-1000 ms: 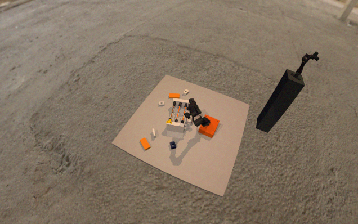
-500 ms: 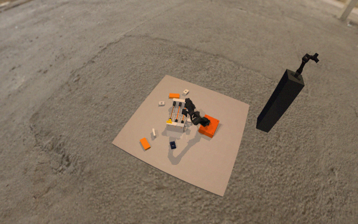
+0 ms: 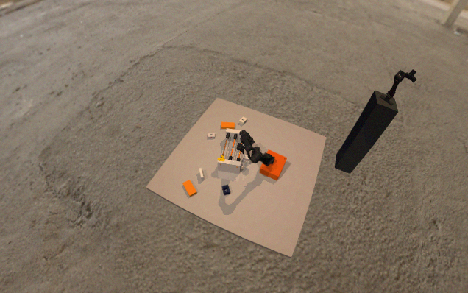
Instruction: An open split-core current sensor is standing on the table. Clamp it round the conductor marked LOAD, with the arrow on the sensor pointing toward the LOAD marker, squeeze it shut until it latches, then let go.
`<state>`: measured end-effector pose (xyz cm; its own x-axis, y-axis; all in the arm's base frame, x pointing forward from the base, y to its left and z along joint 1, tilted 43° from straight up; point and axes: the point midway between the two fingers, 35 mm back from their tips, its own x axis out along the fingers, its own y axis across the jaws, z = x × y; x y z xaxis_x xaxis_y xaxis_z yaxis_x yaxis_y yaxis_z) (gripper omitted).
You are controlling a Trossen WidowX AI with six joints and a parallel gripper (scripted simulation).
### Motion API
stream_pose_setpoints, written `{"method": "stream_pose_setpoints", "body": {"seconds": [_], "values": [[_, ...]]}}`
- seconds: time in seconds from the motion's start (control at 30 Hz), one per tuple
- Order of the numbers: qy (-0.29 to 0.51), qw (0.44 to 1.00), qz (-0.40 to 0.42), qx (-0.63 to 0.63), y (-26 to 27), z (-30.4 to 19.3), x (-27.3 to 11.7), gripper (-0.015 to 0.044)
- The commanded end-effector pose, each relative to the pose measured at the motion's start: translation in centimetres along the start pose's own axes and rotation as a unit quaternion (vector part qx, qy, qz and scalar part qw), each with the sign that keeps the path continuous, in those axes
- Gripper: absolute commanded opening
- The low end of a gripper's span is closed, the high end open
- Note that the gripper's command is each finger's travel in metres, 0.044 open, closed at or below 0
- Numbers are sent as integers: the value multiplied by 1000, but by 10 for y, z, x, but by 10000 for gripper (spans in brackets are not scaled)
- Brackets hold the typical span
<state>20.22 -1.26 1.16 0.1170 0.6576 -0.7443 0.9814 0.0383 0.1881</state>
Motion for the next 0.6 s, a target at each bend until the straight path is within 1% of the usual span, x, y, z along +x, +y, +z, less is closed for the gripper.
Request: {"method": "stream_pose_setpoints", "body": {"seconds": [0.0,0.57], "values": [[5,1000,-2,5,-2,-2,9,320],[7,1000,-1,5,-3,-4,37,320]]}}
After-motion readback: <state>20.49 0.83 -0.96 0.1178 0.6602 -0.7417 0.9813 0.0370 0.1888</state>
